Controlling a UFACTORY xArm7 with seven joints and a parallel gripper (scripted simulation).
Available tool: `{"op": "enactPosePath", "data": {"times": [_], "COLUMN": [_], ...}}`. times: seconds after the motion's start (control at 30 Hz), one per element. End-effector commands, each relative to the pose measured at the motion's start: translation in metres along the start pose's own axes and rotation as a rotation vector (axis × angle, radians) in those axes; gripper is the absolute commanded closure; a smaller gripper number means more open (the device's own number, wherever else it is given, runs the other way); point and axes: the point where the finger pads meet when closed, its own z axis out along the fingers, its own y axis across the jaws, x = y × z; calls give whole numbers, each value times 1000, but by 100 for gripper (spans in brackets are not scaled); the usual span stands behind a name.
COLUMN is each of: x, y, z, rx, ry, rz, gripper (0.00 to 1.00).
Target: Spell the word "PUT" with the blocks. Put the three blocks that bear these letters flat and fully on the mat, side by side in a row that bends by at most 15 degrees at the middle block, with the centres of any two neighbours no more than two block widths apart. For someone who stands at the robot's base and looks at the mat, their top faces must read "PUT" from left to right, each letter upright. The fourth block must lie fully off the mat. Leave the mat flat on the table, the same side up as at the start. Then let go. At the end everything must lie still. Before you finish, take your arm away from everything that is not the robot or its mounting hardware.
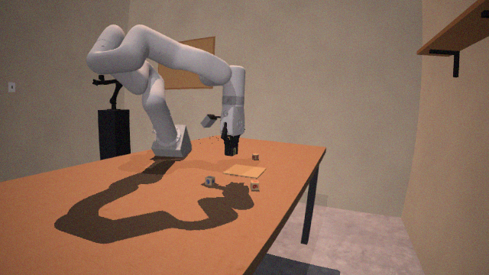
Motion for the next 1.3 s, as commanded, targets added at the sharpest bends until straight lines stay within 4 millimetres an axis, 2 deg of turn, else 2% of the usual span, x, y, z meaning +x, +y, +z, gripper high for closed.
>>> {"op": "enactPosePath", "data": {"times": [0.0,0.5,0.8,1.27], "x": [-1,-2,-2,-2], "y": [0,0,0,0], "z": [7,74,86,86], "rx": [-1,-1,-1,-1], "ry": [-3,-3,-3,-3], "rz": [0,0,0,0], "gripper": [79,79,79,79]}}
